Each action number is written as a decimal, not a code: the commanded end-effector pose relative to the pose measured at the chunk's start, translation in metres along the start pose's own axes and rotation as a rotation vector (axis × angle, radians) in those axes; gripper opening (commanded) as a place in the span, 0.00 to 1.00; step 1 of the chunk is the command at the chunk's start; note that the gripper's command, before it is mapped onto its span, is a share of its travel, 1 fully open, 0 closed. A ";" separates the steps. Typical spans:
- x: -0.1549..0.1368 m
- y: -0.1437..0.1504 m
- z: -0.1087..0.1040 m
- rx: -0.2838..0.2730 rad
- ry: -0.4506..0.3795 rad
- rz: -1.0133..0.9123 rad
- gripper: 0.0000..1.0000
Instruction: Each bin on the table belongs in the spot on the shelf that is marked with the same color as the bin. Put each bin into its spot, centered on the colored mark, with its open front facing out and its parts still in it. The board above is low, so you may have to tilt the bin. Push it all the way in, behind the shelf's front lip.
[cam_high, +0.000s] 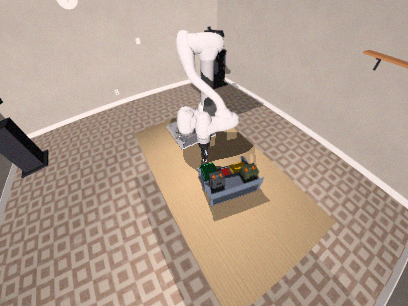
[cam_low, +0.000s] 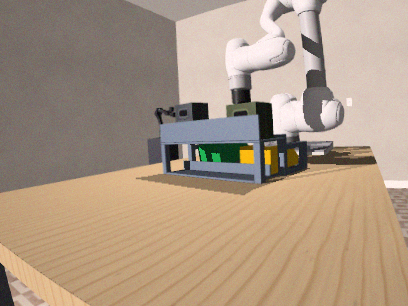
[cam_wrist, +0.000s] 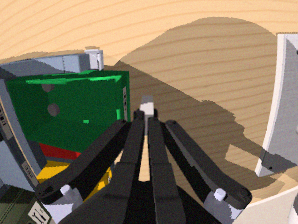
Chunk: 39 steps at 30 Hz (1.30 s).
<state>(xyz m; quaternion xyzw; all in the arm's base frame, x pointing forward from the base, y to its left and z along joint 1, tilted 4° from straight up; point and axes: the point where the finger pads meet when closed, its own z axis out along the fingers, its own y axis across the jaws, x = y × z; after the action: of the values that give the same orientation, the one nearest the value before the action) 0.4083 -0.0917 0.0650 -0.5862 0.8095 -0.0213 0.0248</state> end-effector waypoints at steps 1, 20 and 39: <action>-0.001 0.000 0.007 0.003 -0.004 -0.002 0.10; -0.002 0.000 0.010 0.001 -0.004 -0.003 0.10; -0.003 0.001 0.011 0.000 -0.004 -0.007 0.10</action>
<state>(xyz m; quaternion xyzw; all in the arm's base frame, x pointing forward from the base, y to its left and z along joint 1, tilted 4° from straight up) 0.4087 -0.0908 0.0564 -0.5871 0.8089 -0.0198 0.0240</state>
